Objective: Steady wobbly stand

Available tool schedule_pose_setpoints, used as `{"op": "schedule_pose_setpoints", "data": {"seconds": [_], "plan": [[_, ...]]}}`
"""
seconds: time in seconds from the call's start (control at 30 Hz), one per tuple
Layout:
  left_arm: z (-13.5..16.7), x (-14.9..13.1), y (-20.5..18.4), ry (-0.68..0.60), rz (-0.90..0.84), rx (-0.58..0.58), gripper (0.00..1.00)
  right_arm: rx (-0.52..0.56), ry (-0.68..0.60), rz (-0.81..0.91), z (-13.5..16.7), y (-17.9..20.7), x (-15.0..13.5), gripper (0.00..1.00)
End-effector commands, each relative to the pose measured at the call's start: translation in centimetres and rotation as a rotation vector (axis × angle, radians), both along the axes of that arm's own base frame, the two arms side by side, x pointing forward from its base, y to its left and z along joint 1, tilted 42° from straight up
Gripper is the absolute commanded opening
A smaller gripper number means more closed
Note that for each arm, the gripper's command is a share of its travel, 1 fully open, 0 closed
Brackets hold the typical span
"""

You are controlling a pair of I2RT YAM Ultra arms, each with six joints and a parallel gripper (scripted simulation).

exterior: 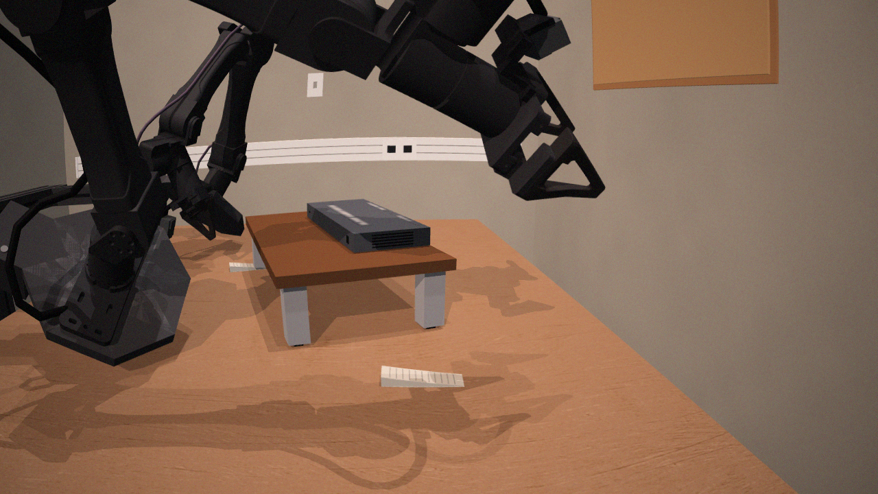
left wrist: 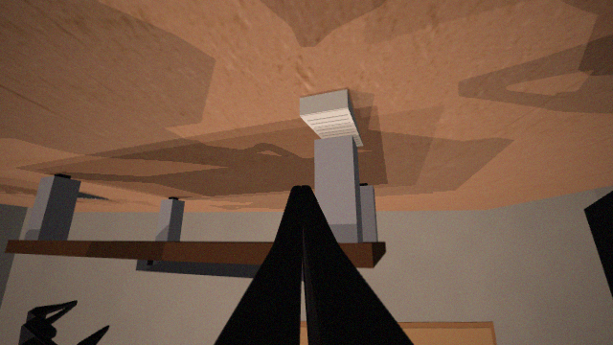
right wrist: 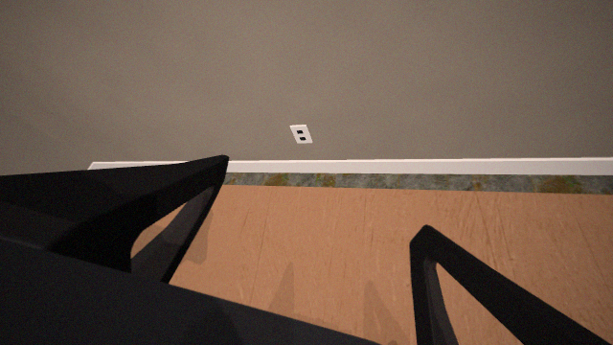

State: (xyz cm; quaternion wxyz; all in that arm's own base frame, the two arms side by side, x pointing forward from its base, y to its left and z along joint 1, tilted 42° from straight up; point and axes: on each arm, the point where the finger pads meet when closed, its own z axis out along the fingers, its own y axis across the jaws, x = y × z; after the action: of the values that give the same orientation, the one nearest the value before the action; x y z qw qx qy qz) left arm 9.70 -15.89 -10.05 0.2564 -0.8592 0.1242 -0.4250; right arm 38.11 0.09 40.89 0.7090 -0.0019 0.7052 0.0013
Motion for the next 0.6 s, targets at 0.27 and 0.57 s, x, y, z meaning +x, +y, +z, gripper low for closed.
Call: {"op": "schedule_pose_setpoints", "data": {"seconds": [0.27,0.57], "plan": [[0.7,-0.6,-1.6,-0.003,0.004,-0.046,0.00,0.002,-0.094,0.043,3.5,1.3,-1.3,1.00],[0.2,-0.2,-3.2,0.017,0.113,-0.201,0.00,0.002,-0.093,0.043,3.4,1.3,-1.3,1.00]]}}
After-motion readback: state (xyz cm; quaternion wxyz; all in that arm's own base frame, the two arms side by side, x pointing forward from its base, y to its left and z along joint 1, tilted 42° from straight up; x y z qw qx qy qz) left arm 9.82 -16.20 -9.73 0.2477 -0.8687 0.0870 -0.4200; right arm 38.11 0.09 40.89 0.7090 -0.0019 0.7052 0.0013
